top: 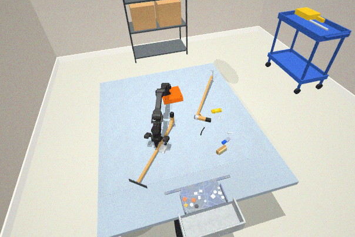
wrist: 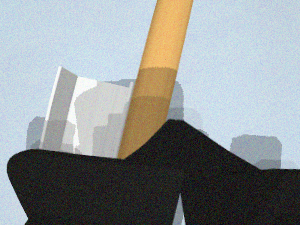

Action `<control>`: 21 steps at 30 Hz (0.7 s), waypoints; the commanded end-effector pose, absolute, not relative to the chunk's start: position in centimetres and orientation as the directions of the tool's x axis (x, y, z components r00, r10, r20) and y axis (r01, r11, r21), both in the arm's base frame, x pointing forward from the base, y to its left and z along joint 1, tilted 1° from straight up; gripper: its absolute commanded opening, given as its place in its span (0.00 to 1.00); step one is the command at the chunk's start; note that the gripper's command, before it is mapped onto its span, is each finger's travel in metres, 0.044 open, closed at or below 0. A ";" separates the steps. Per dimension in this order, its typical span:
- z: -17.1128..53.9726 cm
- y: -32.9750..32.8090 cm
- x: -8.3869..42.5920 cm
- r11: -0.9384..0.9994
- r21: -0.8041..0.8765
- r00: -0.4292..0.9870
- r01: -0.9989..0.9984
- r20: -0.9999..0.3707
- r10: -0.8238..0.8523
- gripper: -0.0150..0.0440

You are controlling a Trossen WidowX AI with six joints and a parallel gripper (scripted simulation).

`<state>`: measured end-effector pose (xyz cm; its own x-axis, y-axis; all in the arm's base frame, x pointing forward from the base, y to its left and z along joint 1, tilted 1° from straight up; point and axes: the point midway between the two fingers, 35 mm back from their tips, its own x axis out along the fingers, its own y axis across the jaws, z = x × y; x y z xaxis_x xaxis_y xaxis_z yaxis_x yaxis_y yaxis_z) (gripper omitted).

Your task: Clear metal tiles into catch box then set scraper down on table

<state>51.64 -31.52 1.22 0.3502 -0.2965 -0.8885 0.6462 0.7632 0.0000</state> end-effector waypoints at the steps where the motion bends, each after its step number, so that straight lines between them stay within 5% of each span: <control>1: 0.6 -30.8 52.0 0.769 0.007 0.349 0.639 -0.893 -0.283 0.25; 21: 8.4 -31.3 51.3 0.767 0.010 0.404 0.642 -0.854 -0.327 0.25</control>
<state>51.42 -31.39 7.07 0.3955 -0.3229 -0.8598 0.6459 0.7634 0.0104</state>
